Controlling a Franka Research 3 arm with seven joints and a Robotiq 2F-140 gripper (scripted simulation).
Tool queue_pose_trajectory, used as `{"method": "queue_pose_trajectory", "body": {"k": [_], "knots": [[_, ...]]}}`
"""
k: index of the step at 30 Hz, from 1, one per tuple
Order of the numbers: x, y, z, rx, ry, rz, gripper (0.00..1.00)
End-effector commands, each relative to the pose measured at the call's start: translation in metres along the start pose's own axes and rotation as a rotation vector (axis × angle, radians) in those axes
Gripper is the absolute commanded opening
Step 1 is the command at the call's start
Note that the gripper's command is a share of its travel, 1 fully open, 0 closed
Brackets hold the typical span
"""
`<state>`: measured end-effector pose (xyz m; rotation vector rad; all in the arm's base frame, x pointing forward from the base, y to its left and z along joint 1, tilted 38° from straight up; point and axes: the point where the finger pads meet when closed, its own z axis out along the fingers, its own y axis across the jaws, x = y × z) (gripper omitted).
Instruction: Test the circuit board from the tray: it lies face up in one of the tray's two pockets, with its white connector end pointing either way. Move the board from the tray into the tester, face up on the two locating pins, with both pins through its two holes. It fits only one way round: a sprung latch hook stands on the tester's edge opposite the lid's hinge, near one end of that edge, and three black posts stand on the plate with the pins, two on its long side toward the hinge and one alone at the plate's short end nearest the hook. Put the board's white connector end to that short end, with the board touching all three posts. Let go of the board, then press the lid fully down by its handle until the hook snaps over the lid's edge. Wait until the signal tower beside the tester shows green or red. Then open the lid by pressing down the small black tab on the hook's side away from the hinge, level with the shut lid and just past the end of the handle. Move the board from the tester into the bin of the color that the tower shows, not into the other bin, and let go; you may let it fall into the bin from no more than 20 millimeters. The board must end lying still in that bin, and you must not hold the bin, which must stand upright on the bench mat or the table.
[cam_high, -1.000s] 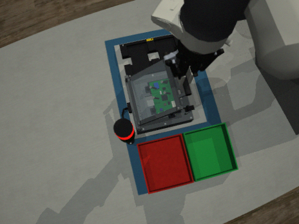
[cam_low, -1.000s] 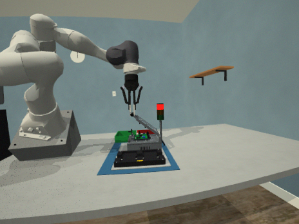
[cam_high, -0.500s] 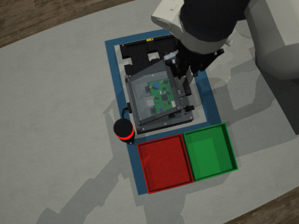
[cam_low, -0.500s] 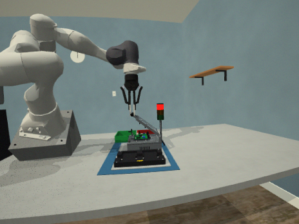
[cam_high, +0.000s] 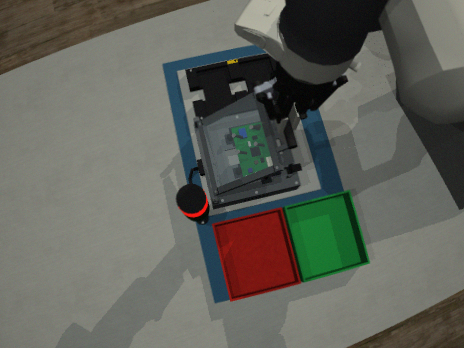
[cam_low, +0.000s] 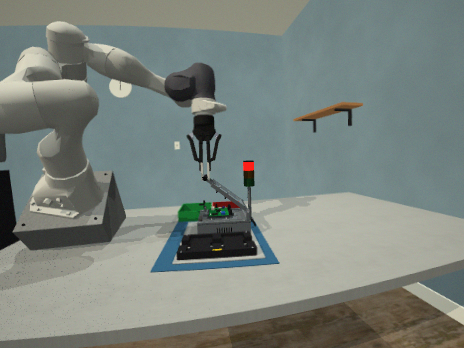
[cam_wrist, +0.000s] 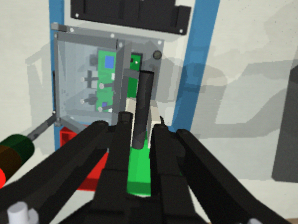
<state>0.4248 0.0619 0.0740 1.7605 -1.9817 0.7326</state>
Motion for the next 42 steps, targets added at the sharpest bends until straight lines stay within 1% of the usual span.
{"method": "queue_pose_trajectory", "body": {"k": [1,13,14,42], "knots": [[0.0013,-0.0057,-0.0059,0.017,0.001,0.002,0.0],[0.0013,-0.0057,-0.0059,0.017,0.001,0.002,0.0],[0.0013,-0.0057,-0.0059,0.017,0.001,0.002,0.16],[0.0013,-0.0057,-0.0059,0.017,0.001,0.002,0.16]]}}
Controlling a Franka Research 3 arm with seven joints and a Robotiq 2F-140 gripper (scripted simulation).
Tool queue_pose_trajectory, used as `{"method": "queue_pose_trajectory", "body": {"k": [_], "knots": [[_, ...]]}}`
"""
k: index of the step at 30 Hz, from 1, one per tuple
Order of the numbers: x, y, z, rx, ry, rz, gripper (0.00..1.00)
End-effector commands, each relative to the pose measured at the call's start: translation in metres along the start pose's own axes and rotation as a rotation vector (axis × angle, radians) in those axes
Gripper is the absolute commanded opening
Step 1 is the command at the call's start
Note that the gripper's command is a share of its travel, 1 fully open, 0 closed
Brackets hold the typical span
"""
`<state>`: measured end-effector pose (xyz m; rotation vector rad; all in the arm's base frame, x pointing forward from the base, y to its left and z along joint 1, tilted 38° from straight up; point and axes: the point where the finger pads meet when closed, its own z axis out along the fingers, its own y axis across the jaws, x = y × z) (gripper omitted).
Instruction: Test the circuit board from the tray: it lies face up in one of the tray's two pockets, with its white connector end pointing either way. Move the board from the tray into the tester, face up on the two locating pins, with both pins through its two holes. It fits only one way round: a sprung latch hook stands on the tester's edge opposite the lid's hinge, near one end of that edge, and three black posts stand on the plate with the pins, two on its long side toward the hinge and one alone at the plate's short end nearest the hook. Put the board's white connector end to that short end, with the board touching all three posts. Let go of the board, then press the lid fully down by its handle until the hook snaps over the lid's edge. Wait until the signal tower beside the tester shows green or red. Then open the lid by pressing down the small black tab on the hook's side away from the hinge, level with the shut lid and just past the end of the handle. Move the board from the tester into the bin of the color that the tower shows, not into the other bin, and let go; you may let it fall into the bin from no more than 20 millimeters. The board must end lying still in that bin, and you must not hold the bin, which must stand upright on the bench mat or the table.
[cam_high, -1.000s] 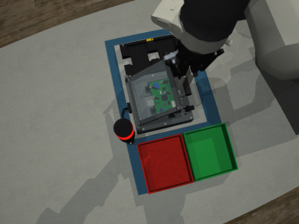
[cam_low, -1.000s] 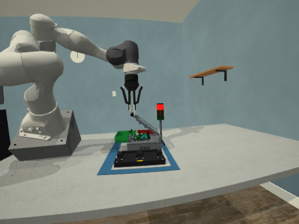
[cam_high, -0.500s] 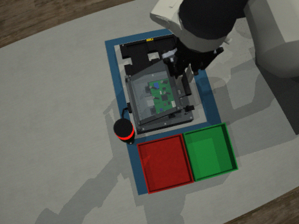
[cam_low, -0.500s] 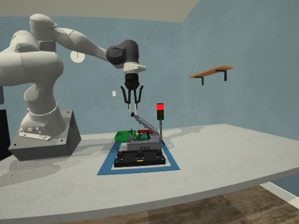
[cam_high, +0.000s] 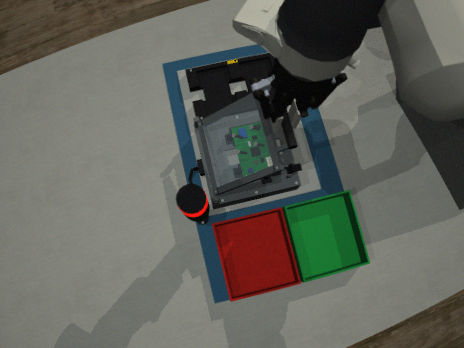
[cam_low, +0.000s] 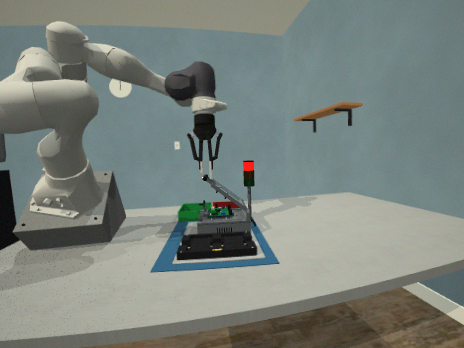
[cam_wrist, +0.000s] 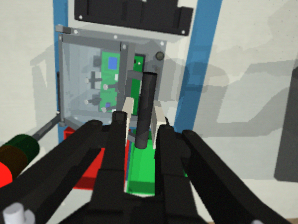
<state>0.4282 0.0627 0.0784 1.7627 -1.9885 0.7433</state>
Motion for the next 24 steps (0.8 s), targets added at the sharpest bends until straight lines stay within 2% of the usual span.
{"method": "queue_pose_trajectory", "body": {"k": [1,24], "knots": [[-0.0003,-0.0019,-0.0021,0.007,0.003,-0.003,0.16],[-0.0008,0.0017,0.0039,0.007,0.003,-0.003,0.16]]}}
